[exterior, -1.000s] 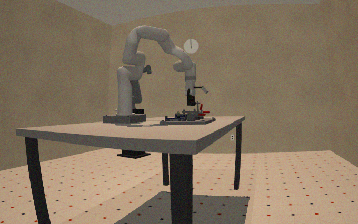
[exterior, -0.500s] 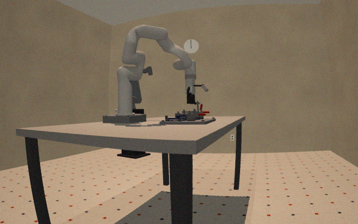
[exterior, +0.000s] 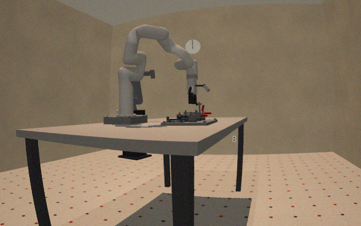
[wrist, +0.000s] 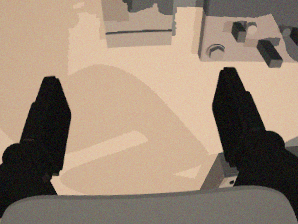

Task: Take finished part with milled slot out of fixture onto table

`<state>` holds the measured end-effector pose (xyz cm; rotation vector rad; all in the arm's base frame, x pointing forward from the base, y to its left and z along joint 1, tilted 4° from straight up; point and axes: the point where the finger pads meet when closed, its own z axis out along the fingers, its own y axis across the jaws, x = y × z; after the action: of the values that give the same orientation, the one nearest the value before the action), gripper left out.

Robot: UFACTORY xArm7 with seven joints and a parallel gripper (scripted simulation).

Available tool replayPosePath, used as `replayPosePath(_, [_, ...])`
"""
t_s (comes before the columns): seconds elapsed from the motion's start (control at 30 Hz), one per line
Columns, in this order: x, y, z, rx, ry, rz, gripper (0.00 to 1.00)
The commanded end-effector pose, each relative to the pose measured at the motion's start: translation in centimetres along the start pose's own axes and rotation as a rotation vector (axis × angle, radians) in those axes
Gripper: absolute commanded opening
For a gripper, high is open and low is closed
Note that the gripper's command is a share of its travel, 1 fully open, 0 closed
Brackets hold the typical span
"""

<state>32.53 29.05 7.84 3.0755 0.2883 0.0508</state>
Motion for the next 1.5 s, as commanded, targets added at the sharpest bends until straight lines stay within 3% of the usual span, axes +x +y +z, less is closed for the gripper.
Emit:
replayPosePath(0.0, [0.1, -0.1, -1.1, 0.002, 0.003, 0.0, 0.95])
replayPosePath(0.4, [0.1, -0.1, -5.7, 0.002, 0.003, 0.0, 0.95])
replayPosePath(0.97, [0.1, 0.0, -8.4, 0.002, 0.003, 0.0, 0.95])
replayPosePath(1.47, [0.1, -0.1, -8.8, 0.002, 0.003, 0.0, 0.95])
